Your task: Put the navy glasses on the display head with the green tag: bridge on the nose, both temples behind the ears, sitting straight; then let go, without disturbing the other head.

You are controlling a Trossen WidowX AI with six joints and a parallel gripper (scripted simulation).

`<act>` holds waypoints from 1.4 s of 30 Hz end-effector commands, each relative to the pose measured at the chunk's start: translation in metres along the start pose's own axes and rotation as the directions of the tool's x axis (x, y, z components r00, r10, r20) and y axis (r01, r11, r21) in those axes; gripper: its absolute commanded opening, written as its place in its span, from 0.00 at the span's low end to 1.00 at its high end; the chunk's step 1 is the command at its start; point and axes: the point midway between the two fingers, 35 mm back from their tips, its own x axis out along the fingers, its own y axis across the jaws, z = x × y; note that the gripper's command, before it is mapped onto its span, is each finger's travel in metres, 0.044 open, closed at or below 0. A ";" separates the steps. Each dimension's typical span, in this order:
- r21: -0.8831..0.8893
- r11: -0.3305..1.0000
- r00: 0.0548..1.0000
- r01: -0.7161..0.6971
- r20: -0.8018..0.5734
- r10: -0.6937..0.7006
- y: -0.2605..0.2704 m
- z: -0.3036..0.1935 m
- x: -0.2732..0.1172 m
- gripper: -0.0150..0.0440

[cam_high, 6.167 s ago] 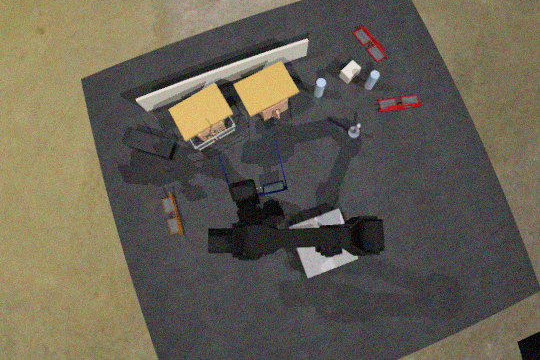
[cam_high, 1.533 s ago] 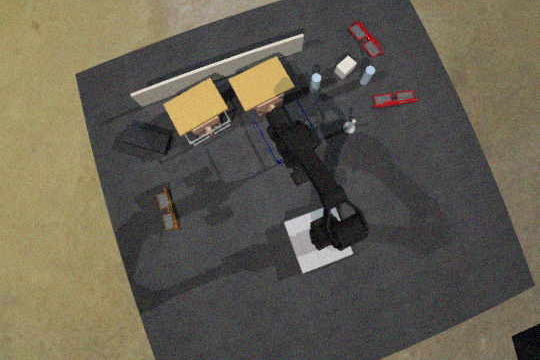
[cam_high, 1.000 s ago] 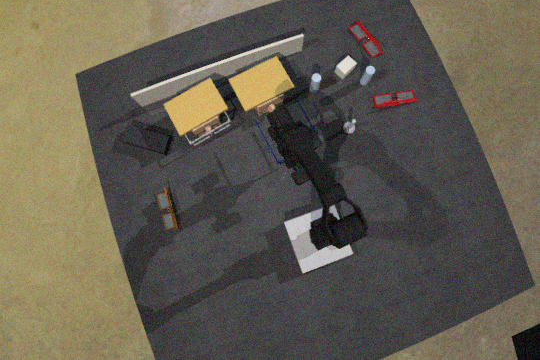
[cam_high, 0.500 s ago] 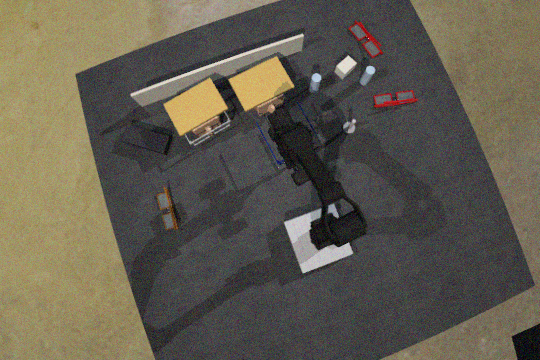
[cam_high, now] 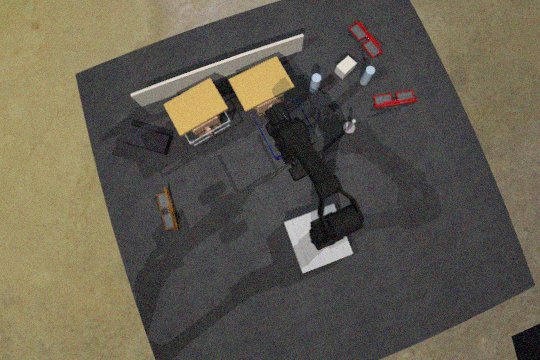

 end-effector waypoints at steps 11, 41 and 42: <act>-0.003 1.000 1.000 0.001 -0.005 -0.001 0.020 -0.001 0.001 0.25; -0.003 1.000 1.000 0.002 -0.005 -0.002 0.063 -0.001 0.002 0.25; -0.003 1.000 1.000 0.002 -0.005 -0.002 0.064 -0.001 0.002 0.25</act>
